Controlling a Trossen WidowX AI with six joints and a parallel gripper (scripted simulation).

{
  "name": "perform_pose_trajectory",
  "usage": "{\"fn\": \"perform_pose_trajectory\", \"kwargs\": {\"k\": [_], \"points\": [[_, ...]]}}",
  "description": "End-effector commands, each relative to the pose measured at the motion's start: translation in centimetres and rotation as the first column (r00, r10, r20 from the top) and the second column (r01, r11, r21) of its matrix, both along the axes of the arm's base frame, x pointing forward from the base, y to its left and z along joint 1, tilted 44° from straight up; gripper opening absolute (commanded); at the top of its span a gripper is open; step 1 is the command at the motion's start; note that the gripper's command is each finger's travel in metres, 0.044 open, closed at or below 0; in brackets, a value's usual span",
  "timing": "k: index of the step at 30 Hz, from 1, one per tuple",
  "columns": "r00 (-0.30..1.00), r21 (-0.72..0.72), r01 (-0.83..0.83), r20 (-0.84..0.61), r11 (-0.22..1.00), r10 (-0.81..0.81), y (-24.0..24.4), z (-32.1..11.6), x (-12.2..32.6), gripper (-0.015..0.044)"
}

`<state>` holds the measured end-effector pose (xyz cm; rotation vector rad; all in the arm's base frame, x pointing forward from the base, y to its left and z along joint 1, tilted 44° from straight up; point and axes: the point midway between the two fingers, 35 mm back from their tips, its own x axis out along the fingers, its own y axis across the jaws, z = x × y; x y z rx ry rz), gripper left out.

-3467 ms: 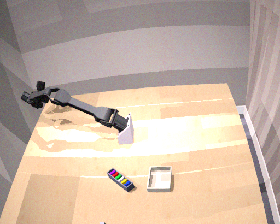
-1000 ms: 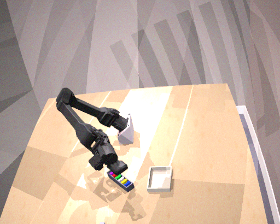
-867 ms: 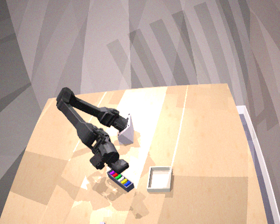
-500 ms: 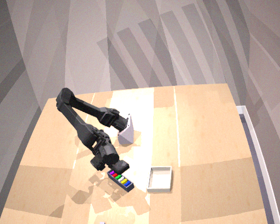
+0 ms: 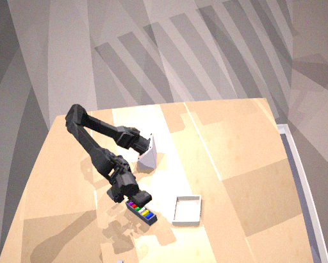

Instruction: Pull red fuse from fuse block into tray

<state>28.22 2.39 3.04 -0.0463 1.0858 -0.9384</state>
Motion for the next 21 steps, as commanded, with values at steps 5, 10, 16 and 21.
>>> {"fn": "perform_pose_trajectory", "kwargs": {"k": [5, 10, 16, 21], "points": [[1.000, -0.006, -0.004, -0.002, 1.000, 0.004, -0.57, -0.52, 0.04, 0.0074], [1.000, -0.006, -0.004, -0.002, 1.000, 0.004, -0.69, -0.62, 0.05, 0.0074], [1.000, -0.006, -0.004, -0.002, 1.000, 0.004, -0.95, -0.90, 0.11, 0.0074], [1.000, -0.007, -0.004, -0.002, 1.000, 0.004, -1.27, -1.24, 0.17, 0.0074]]}}
